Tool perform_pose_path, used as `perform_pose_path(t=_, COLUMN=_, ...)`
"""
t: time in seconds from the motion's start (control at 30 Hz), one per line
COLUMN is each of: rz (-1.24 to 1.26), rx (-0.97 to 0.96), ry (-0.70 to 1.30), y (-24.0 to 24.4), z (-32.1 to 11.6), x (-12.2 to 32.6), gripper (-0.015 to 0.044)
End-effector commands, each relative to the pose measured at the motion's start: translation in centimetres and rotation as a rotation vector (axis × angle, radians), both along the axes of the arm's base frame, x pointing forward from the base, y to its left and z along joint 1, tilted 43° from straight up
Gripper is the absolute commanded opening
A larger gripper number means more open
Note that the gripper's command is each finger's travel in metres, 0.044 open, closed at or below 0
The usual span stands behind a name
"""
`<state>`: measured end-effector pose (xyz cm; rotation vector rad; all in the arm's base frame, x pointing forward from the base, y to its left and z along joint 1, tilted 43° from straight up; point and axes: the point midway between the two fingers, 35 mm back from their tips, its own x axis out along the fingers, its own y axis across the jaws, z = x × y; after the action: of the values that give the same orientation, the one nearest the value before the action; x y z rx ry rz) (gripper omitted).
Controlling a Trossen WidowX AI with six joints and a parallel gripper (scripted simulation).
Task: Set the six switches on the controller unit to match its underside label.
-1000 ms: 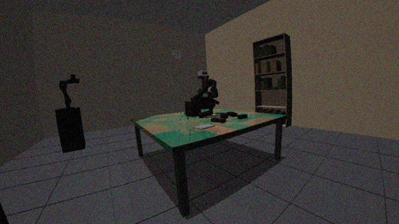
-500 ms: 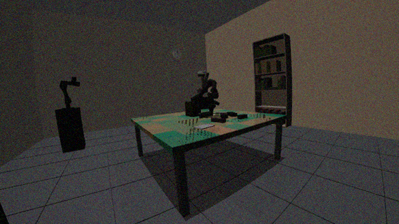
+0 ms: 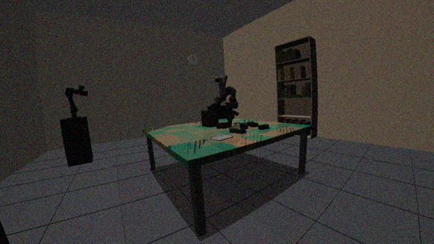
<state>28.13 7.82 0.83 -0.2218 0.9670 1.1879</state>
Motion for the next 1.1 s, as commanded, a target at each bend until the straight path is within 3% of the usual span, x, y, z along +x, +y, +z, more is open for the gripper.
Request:
perform_pose_path(t=0.0, rz=-0.008, rx=-0.001, ry=0.016, y=0.0, z=-0.4, x=-0.3, gripper=0.0338)
perform_pose_path(t=0.43, rz=0.0, rx=0.0, ry=0.0, y=0.1, z=-0.1, x=0.0, gripper=0.0337)
perform_pose_path(t=0.57, rz=-0.001, rx=0.001, ry=0.001, y=0.1, z=-0.2, x=0.0, gripper=0.044)
perform_pose_path(t=0.83, rz=-0.001, rx=0.001, ry=0.001, y=0.1, z=-0.2, x=0.0, gripper=0.044)
perform_pose_path(t=1.07, rz=0.001, rx=0.001, ry=0.003, y=-5.6, z=-0.8, x=-3.1, gripper=0.044)
